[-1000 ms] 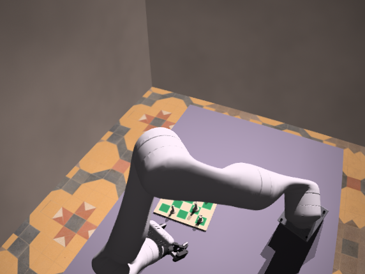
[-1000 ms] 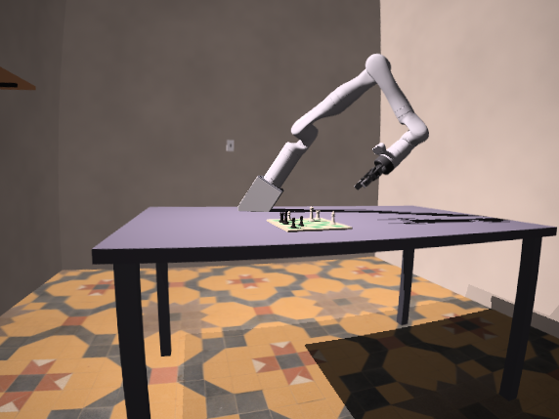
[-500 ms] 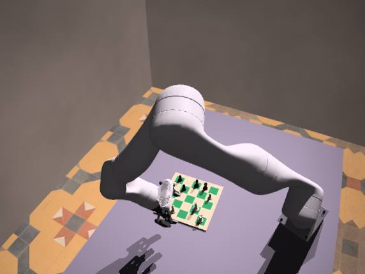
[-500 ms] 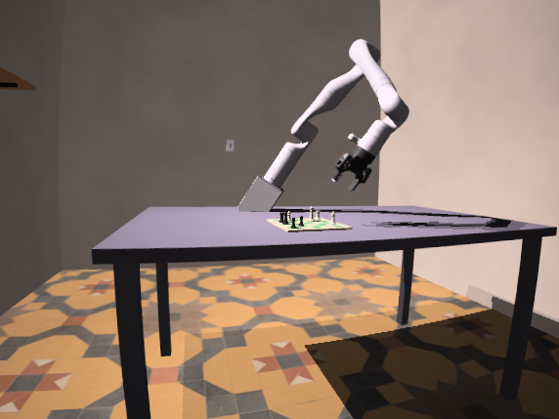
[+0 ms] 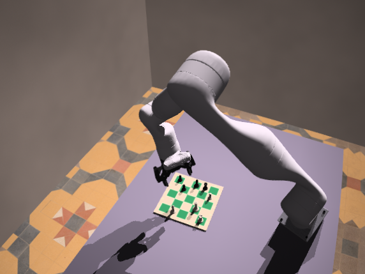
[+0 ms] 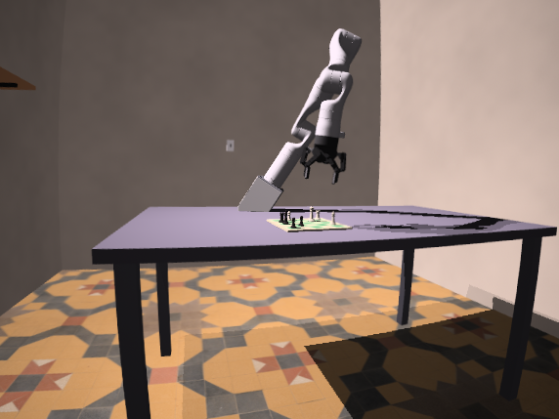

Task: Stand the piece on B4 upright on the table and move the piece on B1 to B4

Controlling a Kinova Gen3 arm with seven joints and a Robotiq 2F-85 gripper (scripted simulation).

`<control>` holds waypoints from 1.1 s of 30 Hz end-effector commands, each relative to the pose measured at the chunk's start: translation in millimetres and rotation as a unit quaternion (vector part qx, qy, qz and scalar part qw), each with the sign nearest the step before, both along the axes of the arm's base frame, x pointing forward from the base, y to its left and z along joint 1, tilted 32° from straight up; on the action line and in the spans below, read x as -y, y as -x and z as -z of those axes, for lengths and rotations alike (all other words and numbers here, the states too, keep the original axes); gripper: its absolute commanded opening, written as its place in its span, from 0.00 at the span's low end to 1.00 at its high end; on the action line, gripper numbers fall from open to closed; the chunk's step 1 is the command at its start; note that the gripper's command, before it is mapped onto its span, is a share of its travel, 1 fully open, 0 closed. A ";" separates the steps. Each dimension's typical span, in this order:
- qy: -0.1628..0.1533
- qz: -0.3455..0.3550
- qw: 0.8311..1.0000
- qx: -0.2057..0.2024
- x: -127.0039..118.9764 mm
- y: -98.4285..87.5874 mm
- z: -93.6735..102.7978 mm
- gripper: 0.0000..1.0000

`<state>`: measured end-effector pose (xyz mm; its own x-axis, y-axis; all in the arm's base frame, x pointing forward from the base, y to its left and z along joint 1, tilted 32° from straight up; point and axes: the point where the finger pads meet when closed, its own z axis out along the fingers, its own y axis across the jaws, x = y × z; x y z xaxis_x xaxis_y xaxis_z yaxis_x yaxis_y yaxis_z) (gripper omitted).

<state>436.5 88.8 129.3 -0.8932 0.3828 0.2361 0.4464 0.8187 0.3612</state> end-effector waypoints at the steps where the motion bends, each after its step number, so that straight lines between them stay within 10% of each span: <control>1: -0.016 0.077 0.997 -0.016 33.1 -5.3 11.3 1.00; 9: -0.052 0.191 0.980 -0.032 54.8 -18.7 20.5 1.00; 33: -0.057 0.208 0.976 -0.035 58.3 -20.7 21.9 1.00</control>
